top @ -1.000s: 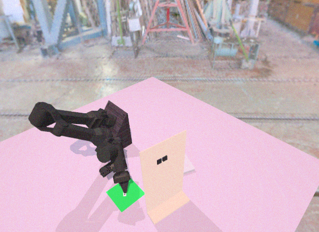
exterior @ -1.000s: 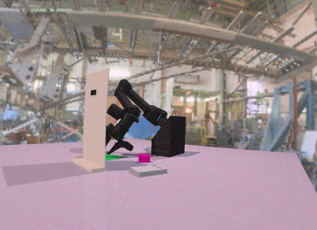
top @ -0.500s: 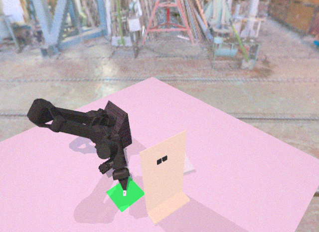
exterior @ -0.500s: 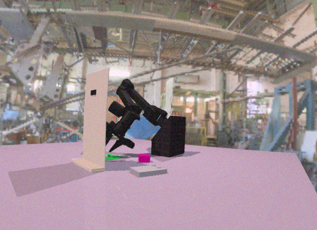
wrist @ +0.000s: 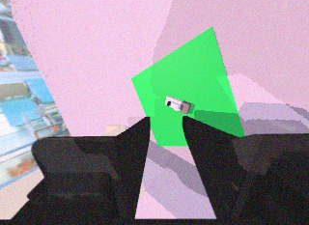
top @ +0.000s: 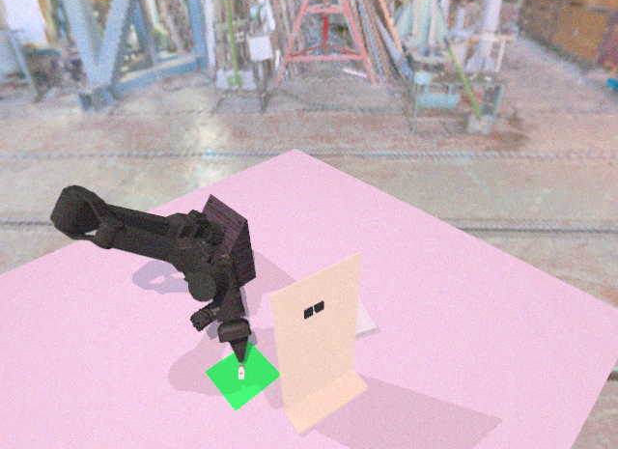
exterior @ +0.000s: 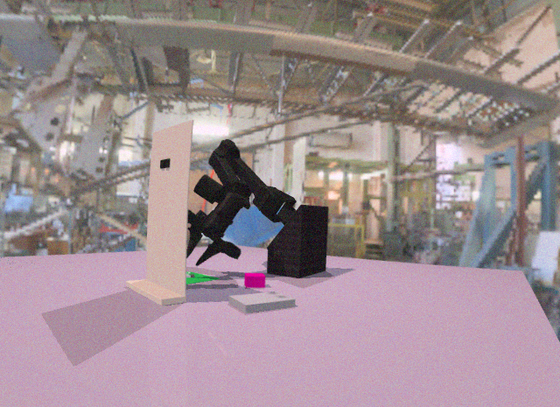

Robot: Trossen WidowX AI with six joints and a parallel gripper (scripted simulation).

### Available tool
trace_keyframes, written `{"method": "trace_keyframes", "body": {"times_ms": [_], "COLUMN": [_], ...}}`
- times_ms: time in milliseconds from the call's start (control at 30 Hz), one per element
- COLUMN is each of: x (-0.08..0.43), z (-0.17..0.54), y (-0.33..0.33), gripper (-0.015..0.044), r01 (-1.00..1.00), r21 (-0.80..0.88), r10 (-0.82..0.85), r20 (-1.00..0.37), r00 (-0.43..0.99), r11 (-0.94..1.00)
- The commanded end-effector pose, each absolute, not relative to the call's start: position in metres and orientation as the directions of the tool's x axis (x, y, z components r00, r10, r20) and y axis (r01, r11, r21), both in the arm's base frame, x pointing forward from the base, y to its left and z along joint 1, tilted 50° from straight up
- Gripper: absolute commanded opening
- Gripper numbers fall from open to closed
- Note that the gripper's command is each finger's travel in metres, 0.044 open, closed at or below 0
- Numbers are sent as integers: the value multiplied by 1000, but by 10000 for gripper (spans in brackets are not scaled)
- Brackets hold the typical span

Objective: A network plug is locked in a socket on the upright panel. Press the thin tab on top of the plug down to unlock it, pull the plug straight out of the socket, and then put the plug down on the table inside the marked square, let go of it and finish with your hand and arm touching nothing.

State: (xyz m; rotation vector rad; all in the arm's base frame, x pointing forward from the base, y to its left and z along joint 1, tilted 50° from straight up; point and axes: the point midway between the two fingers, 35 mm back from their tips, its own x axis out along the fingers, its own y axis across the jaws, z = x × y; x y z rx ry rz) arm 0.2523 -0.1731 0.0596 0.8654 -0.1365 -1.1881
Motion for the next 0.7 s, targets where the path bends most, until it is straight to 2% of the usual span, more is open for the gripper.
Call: {"method": "trace_keyframes", "body": {"times_ms": [0,667], "x": [254,259], "z": [62,72], "y": [-170,-153], "gripper": [156,156], "r01": [748,750], "r21": [657,656], "r10": [-851,-848], "r20": [-335,-346], "r00": [406,402], "r11": [98,88]}}
